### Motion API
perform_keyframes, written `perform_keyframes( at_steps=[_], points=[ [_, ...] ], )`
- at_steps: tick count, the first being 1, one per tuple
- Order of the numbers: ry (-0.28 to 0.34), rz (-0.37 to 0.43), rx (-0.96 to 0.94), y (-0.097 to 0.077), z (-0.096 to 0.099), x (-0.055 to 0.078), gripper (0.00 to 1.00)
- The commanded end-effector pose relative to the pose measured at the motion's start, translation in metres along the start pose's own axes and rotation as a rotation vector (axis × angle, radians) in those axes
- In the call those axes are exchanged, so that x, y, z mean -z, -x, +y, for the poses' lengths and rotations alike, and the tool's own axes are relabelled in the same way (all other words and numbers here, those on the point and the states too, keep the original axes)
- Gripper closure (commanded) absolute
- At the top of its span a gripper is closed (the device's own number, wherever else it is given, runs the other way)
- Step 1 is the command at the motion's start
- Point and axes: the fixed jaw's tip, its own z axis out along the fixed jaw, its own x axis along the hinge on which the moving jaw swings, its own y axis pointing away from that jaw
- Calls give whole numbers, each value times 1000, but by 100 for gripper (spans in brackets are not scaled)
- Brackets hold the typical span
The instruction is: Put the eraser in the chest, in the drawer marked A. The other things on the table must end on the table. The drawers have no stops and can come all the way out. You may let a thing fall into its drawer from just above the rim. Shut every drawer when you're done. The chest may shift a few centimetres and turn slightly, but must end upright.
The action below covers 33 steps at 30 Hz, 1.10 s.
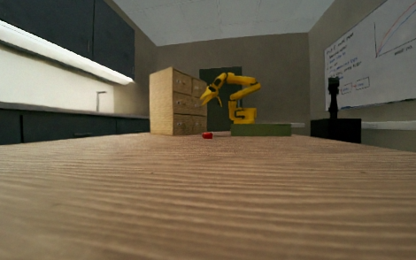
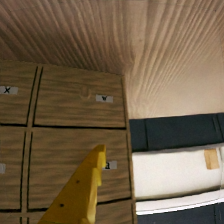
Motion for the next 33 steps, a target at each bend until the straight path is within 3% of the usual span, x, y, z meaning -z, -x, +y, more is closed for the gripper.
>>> perform_keyframes(
  at_steps=[1,11,27,33],
  points=[
    [4,51,5,-3,2,-7,53],
    [32,163,-7,-7,10,-25,60],
    [81,319,-20,-6,23,-42,69],
    [97,381,-21,-9,26,-42,71]
  ],
)
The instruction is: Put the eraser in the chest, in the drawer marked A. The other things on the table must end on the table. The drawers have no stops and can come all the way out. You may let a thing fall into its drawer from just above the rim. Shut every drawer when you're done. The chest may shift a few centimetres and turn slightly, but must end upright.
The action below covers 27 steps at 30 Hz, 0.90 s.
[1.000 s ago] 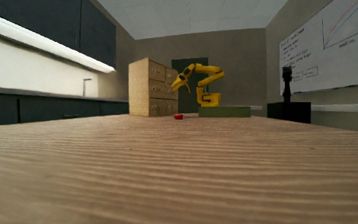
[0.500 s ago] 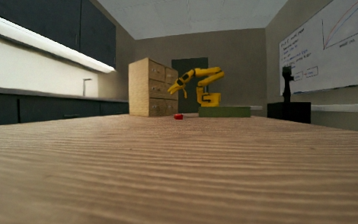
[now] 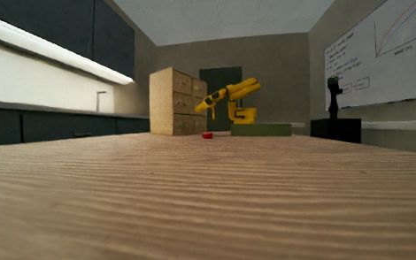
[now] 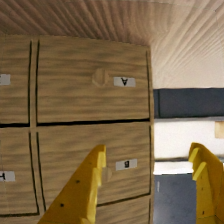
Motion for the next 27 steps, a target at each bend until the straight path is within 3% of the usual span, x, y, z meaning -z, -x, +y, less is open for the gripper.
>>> perform_keyframes(
  at_steps=[1,14,27],
  points=[
    [20,79,1,-6,5,-2,72],
    [20,79,1,-6,5,-2,79],
    [39,72,-13,-5,10,-28,79]
  ],
)
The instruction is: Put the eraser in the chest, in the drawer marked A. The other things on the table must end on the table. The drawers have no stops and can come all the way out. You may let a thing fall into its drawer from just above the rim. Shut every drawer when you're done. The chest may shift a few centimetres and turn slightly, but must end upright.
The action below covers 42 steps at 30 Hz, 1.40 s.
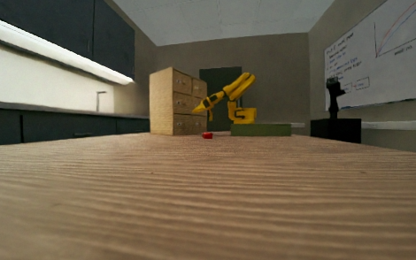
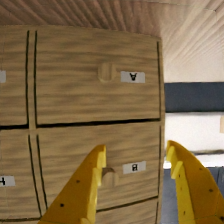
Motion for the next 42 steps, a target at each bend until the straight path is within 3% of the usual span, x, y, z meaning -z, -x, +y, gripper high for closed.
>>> perform_keyframes(
  at_steps=[1,4,5,13,21,34,42],
  points=[
    [15,15,-3,1,4,-16,79],
    [17,14,-4,2,4,-18,79],
    [19,43,-5,-8,5,-15,79],
    [33,124,-11,-31,9,-16,79],
    [36,125,-13,-32,10,-16,79],
    [33,8,-15,22,9,-40,79],
    [33,8,-15,22,9,-40,79]
  ],
)
